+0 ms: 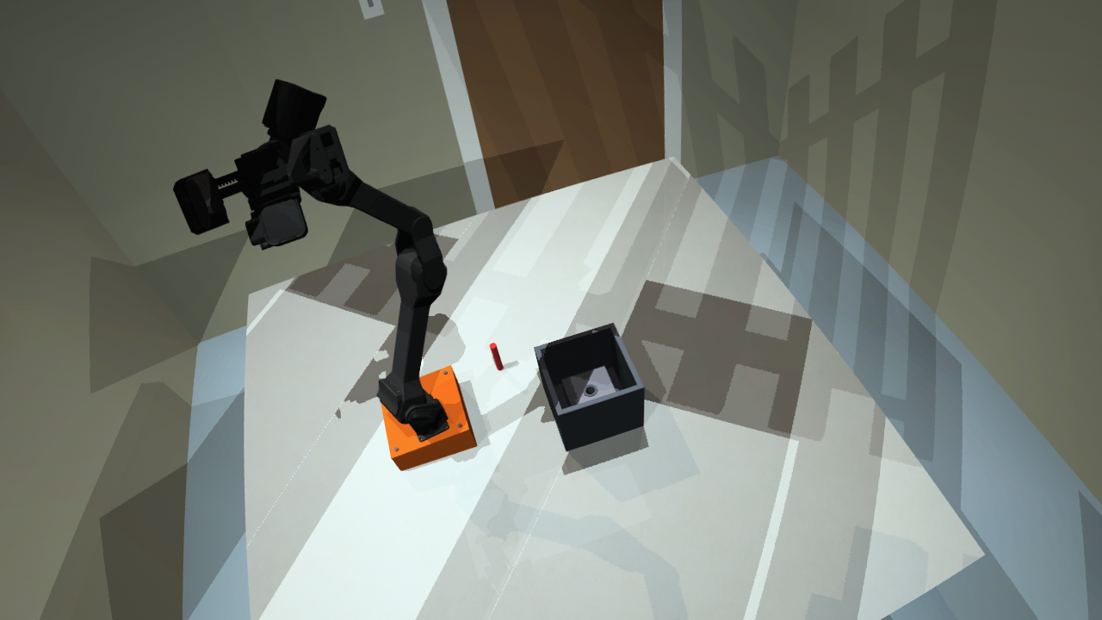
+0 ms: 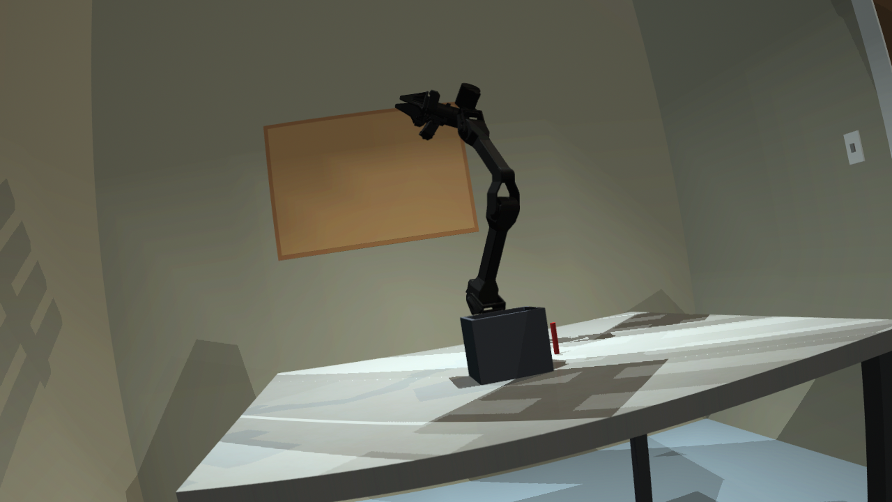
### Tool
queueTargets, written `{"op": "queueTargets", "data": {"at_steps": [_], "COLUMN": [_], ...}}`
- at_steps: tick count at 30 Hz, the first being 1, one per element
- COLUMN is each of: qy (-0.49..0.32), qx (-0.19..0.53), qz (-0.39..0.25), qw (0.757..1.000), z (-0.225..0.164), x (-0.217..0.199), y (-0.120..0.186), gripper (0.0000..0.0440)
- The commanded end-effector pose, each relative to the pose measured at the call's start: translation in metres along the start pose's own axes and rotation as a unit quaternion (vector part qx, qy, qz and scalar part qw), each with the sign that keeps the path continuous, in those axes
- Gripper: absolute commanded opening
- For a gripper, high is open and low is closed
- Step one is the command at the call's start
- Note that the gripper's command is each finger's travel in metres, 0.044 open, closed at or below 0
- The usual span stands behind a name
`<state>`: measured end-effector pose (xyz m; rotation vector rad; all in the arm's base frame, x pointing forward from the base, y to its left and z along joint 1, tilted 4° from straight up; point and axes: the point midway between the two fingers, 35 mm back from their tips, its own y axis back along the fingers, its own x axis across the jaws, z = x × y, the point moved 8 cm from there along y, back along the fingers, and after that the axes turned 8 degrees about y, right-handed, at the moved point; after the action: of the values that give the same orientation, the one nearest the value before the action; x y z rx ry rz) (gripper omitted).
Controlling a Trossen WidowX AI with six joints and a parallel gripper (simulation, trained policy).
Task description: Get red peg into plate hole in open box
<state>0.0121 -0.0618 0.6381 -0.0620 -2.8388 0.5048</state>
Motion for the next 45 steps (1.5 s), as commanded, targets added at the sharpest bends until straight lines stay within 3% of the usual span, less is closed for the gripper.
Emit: {"op": "queueTargets", "data": {"at_steps": [1, 2, 11, 22, 33, 45], "qy": [-0.009, -0.02, -0.17, -0.352, -0.52, -0.68], "qx": [-0.001, -0.002, -0.003, -0.006, -0.025, -0.063], "qz": [0.004, 0.006, -0.005, -0.025, -0.043, -0.058], "qw": [1.0, 1.0, 0.985, 0.936, 0.852, 0.728], "z": [0.002, 0.004, 0.023, 0.041, 0.058, 0.075], "x": [0.004, 0.009, 0.036, 0.046, 0.044, 0.027], "y": [-0.001, -0.003, -0.018, -0.037, -0.059, -0.081], "gripper": [0.0424, 0.044, 0.0439, 0.044, 0.044, 0.044]}}
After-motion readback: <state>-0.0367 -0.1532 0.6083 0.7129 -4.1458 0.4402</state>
